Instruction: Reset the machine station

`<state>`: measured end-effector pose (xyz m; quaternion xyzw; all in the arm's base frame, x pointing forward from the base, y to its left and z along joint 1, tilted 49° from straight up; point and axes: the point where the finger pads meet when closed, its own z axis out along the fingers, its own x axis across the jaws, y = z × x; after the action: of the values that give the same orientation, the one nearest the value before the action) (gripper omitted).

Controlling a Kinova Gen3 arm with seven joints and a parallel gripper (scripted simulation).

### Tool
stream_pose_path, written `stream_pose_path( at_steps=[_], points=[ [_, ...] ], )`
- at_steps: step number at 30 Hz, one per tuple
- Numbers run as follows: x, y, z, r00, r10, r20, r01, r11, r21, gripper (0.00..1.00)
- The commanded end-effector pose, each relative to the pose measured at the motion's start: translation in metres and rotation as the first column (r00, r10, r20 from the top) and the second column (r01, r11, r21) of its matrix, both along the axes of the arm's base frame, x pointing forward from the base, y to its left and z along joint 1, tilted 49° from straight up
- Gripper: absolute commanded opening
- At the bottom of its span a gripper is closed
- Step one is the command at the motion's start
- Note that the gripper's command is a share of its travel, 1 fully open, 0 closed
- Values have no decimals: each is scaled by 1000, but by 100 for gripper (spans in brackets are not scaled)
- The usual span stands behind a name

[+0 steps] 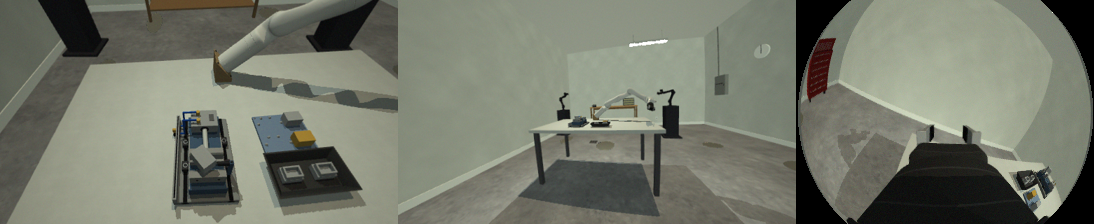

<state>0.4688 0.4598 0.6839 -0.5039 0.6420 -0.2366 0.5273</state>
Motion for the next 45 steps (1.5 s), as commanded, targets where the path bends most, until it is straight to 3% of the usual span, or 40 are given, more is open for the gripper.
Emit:
stream_pose_path(
  at_steps=[1,5,7,14,19,20,29,30,38,39,45],
  points=[
    [0,-19,11,1000,-10,6,10,1000,2,100],
    [0,-54,20,1000,-25,7,25,999,-22,100],
    [0,-54,20,1000,-25,7,25,999,-22,100],
    [1,-124,30,999,-53,-8,52,997,-59,100],
    [1,-124,30,999,-53,-8,53,997,-60,100],
    [1,-142,30,998,-60,-16,59,996,-67,100],
    [1,-142,30,998,-60,-16,59,996,-67,100],
    [1,-160,30,997,-66,-24,64,995,-75,100],
    [1,-160,30,997,-66,-24,64,995,-75,100],
    [2,-180,28,997,-73,-35,70,994,-82,100],
    [2,-180,28,997,-73,-35,70,994,-82,100]
  ],
)
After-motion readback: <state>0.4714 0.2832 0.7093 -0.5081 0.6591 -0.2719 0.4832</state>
